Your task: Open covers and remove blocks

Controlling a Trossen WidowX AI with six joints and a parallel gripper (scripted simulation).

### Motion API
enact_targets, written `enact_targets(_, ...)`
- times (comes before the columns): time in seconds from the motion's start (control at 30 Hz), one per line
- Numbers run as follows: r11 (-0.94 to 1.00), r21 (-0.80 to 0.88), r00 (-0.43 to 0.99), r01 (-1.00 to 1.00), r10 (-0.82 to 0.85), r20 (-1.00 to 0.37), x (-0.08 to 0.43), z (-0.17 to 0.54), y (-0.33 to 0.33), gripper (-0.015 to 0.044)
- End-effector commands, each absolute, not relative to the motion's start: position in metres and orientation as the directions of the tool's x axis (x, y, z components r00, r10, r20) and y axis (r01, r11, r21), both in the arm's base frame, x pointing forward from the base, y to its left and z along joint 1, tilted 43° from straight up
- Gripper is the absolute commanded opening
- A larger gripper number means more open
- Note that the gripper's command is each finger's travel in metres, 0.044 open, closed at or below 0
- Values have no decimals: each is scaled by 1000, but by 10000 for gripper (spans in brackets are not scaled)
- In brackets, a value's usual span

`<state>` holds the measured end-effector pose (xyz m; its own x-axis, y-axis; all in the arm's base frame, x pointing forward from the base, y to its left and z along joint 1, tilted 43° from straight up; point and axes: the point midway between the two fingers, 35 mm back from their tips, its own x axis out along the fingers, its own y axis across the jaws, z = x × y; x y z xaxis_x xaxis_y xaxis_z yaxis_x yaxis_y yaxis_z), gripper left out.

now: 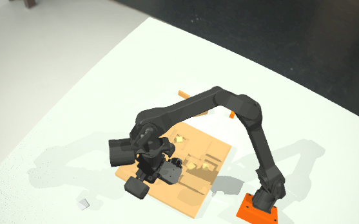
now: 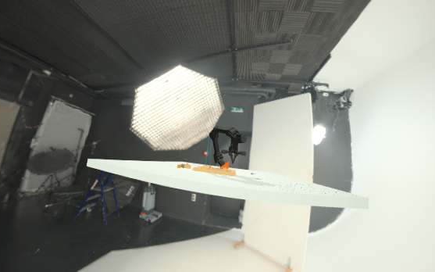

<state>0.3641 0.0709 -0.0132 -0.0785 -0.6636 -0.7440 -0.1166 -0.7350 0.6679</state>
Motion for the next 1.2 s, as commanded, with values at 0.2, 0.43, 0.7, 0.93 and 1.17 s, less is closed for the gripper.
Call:
enact_targets(0.2, -731, 673, -81, -110, -669, -739, 363, -22, 62, 0)
enact_targets(0.43, -731, 674, -81, -110, -669, -739, 363, -27, 57, 0)
enact_targets(0.7, -731, 674, -80, -110, -669, -739, 362, -33, 52, 0)
enact_targets(0.93, -731, 674, -80, -110, -669, -739, 361, -38, 47, 0)
enact_targets(1.17, -730, 674, -80, -110, -670, -738, 361, -43, 42, 0)
